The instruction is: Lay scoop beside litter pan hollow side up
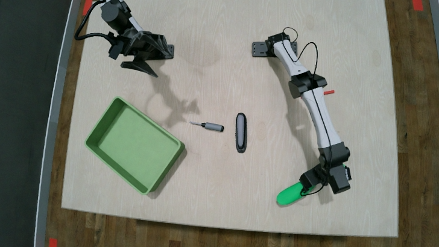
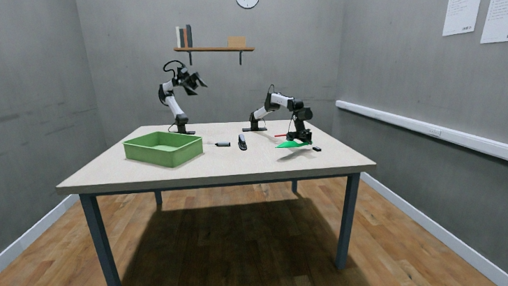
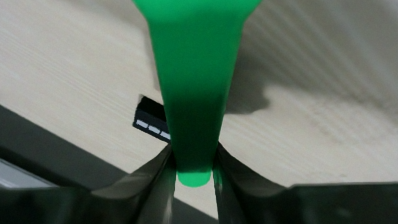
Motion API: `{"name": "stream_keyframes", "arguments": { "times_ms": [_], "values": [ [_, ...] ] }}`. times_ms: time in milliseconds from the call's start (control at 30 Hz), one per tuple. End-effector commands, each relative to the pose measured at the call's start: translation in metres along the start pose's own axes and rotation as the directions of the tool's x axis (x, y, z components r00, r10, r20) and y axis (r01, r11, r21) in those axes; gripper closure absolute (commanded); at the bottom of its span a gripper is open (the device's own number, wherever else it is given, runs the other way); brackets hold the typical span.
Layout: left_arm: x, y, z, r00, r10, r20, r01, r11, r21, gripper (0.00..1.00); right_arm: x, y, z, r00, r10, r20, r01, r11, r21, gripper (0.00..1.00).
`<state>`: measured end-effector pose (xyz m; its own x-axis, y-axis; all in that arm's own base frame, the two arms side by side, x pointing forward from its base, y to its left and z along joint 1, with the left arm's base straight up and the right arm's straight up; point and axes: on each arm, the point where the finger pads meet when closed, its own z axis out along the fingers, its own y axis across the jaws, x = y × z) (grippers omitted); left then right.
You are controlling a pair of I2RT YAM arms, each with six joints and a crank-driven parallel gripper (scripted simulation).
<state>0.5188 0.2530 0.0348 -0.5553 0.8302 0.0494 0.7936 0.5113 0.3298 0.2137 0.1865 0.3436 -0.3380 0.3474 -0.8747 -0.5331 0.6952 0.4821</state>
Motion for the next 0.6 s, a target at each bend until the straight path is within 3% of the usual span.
{"name": "stream_keyframes", "arguments": {
  "times_ms": [0, 433, 567],
  "values": [
    [-0.017, 0.030, -0.039, 0.990, -0.105, 0.089, 0.120, 0.976, -0.182, 0.82, 0.003, -0.003, -0.005, 0.995, -0.053, -0.082, 0.058, 0.997, 0.057, 0.00],
    [-0.063, 0.019, -0.048, 0.951, -0.222, 0.215, 0.266, 0.942, -0.204, 0.82, -0.013, 0.002, -0.014, 0.985, -0.122, -0.122, 0.132, 0.989, 0.072, 0.00],
    [-0.093, 0.020, -0.060, 0.898, -0.297, 0.323, 0.375, 0.902, -0.214, 0.82, -0.014, 0.001, -0.020, 0.973, -0.162, -0.166, 0.178, 0.981, 0.083, 0.00]
  ]
}}
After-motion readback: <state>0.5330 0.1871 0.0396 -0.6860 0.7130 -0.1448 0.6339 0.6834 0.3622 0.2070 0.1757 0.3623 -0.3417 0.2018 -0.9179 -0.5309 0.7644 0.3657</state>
